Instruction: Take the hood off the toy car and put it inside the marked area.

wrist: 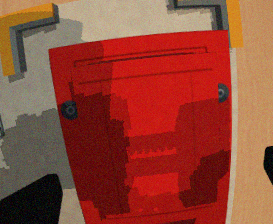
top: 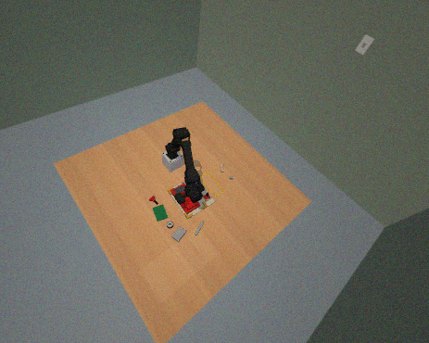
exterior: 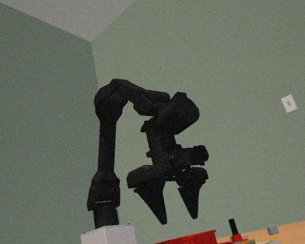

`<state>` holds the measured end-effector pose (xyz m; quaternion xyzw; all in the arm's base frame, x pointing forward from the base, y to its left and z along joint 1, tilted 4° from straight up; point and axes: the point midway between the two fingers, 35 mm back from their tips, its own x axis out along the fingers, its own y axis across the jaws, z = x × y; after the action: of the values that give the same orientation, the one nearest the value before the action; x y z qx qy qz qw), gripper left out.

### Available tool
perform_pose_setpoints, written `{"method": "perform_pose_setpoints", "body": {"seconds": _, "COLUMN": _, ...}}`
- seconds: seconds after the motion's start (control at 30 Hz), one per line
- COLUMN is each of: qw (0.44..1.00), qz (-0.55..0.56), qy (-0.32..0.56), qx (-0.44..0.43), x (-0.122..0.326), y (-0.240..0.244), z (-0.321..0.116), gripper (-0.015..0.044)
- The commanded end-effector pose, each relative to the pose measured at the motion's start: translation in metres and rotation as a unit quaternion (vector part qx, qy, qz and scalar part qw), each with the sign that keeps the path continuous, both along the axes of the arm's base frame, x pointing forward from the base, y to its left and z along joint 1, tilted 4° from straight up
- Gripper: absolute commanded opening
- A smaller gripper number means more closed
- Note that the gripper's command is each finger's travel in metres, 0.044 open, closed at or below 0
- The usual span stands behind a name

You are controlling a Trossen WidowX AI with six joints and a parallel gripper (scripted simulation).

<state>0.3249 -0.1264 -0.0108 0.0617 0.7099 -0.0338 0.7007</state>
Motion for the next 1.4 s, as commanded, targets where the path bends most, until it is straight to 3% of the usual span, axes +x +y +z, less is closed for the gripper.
{"method": "perform_pose_setpoints", "body": {"seconds": 0.0, "qw": 1.000, "qz": -0.002, "qy": 0.002, "qx": 0.004, "x": -0.001, "y": 0.002, "z": -0.004, "gripper": 0.0440}}
{"method": "perform_pose_setpoints", "body": {"seconds": 1.37, "qw": 1.000, "qz": -0.002, "qy": 0.002, "qx": 0.004, "x": -0.003, "y": 0.004, "z": -0.026, "gripper": 0.0440}}
